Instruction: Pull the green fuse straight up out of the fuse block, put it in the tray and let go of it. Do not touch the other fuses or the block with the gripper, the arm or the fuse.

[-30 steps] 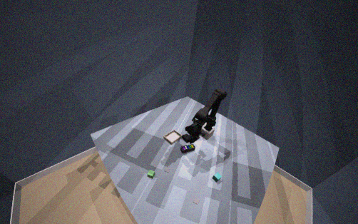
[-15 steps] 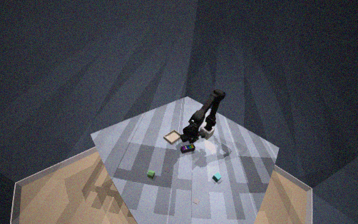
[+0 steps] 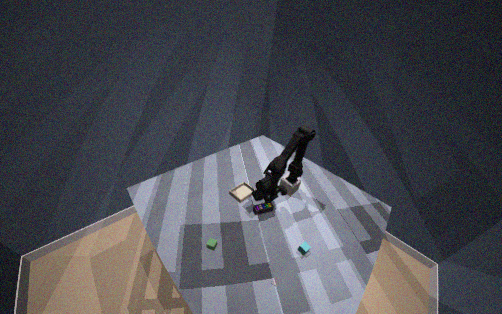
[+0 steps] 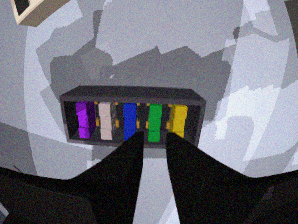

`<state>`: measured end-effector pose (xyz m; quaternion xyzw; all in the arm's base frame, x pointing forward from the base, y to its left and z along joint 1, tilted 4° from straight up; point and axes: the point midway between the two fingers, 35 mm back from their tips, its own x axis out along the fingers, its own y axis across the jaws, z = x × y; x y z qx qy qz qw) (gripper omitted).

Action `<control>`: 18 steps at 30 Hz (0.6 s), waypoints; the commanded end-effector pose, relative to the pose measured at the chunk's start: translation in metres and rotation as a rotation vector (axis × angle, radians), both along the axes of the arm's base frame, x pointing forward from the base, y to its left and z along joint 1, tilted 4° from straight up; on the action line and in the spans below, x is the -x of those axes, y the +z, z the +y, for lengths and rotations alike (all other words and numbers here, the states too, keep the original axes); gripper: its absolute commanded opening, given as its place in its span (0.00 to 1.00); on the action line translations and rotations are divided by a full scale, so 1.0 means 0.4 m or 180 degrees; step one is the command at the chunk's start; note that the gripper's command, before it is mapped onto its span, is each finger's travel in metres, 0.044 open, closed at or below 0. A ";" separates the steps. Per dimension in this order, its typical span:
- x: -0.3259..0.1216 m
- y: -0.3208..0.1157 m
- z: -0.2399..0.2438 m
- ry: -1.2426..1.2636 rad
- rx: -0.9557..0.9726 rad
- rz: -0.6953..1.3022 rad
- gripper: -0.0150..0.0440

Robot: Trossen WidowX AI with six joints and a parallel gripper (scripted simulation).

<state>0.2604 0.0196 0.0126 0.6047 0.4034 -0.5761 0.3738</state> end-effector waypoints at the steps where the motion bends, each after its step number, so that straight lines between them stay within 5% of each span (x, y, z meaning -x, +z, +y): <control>1: 0.002 -0.013 0.003 -0.0013 -0.0014 0.0012 0.37; 18: 0.001 -0.043 0.005 -0.0013 -0.0014 0.0012 0.37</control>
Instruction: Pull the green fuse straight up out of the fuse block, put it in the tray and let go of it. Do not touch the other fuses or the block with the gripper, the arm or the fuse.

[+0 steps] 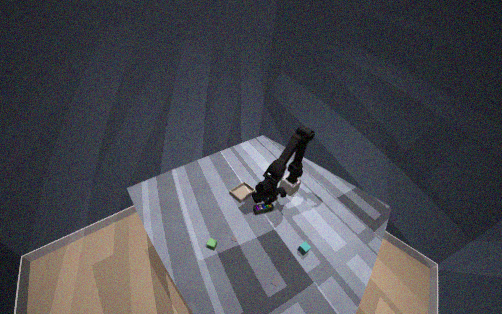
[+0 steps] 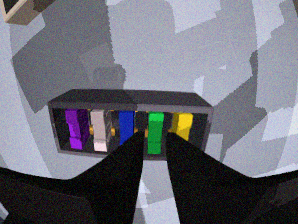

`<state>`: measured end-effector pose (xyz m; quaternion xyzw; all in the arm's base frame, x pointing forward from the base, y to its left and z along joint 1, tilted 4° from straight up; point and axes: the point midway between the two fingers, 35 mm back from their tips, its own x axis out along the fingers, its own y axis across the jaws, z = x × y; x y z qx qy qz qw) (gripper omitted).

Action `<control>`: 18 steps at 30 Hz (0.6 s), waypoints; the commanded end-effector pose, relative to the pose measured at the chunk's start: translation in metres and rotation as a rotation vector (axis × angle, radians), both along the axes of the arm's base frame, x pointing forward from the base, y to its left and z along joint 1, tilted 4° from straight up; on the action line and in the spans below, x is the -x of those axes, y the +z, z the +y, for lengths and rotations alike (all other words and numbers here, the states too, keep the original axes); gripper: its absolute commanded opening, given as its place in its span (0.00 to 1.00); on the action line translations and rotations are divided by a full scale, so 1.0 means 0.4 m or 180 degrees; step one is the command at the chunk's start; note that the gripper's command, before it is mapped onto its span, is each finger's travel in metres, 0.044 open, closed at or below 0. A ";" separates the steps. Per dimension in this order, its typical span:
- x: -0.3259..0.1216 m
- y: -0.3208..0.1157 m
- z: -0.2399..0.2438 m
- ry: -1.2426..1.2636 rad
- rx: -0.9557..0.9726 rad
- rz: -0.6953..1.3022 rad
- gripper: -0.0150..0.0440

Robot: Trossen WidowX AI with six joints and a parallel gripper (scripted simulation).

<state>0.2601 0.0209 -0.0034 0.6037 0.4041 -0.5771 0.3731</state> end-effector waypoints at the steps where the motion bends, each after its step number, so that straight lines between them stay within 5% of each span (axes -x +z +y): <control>1: 0.000 -0.003 0.002 -0.0014 -0.0014 0.0001 0.37; 18: 0.000 -0.023 0.003 -0.0014 -0.0014 0.0001 0.37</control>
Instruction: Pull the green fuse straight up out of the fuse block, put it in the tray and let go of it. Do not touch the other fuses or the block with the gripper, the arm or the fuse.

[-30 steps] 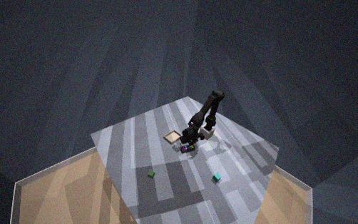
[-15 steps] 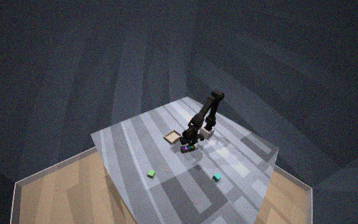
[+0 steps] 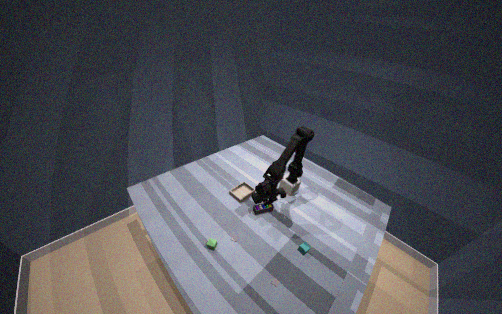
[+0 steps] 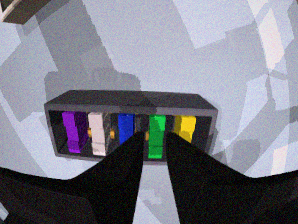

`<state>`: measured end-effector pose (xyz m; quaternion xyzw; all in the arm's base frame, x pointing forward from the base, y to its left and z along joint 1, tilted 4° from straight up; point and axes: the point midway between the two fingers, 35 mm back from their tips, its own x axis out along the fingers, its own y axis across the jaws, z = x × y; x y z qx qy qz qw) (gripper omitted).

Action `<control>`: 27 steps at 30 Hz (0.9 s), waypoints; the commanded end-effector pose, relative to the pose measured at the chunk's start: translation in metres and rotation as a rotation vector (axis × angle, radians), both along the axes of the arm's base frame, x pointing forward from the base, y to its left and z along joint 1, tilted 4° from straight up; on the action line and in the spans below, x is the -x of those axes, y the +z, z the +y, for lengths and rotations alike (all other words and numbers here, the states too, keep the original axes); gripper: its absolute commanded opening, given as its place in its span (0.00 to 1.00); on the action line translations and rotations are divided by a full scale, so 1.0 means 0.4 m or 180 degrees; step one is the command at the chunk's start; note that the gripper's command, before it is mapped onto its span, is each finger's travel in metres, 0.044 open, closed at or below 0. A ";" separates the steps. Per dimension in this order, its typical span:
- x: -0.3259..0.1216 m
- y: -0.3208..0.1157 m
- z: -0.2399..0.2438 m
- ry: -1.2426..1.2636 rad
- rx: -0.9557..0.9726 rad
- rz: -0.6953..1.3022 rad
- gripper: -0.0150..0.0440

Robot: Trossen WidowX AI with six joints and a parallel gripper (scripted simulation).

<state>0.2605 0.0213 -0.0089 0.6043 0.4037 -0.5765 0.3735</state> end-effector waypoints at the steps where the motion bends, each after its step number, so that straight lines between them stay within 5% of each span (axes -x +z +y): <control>1: 0.001 -0.011 0.002 -0.0014 -0.0014 0.0008 0.37; 27: 0.001 -0.005 0.000 -0.0001 -0.0001 0.0009 0.25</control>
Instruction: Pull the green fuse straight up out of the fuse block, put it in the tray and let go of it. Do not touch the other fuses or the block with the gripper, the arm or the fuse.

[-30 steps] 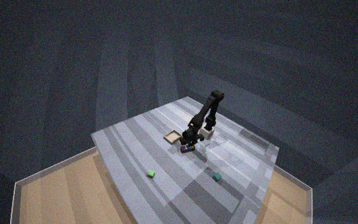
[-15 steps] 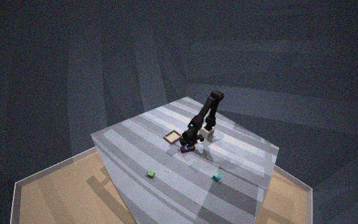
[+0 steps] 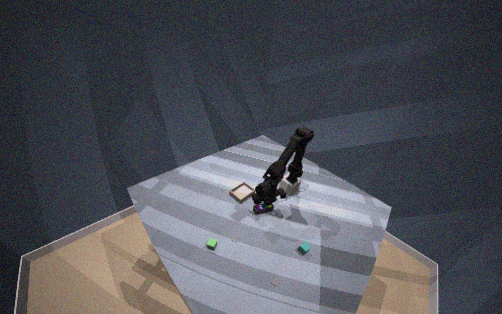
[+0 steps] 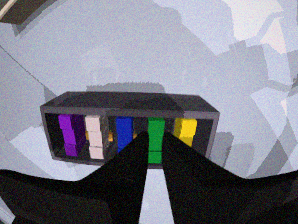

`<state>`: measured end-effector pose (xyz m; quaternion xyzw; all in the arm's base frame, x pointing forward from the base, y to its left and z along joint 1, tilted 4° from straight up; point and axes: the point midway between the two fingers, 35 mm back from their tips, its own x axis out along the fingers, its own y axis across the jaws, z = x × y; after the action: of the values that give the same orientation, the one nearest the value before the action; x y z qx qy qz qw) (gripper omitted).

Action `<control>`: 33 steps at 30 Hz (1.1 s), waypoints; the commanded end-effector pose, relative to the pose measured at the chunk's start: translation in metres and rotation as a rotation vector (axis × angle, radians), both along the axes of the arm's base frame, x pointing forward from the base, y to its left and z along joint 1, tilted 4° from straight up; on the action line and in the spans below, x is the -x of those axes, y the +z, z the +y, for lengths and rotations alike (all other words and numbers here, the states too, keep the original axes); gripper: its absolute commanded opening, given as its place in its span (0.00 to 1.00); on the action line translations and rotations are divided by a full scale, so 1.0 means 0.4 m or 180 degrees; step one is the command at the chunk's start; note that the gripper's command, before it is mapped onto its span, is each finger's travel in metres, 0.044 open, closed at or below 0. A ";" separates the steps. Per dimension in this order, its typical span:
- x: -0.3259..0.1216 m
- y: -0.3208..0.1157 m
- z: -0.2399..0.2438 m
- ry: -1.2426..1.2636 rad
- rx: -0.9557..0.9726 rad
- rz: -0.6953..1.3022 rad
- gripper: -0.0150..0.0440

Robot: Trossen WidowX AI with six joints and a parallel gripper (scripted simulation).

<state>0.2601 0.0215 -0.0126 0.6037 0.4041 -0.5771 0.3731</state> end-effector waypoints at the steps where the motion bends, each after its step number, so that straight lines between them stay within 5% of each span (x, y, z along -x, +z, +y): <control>1: 0.000 0.005 0.000 -0.0001 -0.0001 0.0002 0.25; 33: -0.002 0.044 -0.002 -0.0007 -0.0007 0.0001 0.25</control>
<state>0.2610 0.0206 0.0032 0.6046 0.4029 -0.5776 0.3722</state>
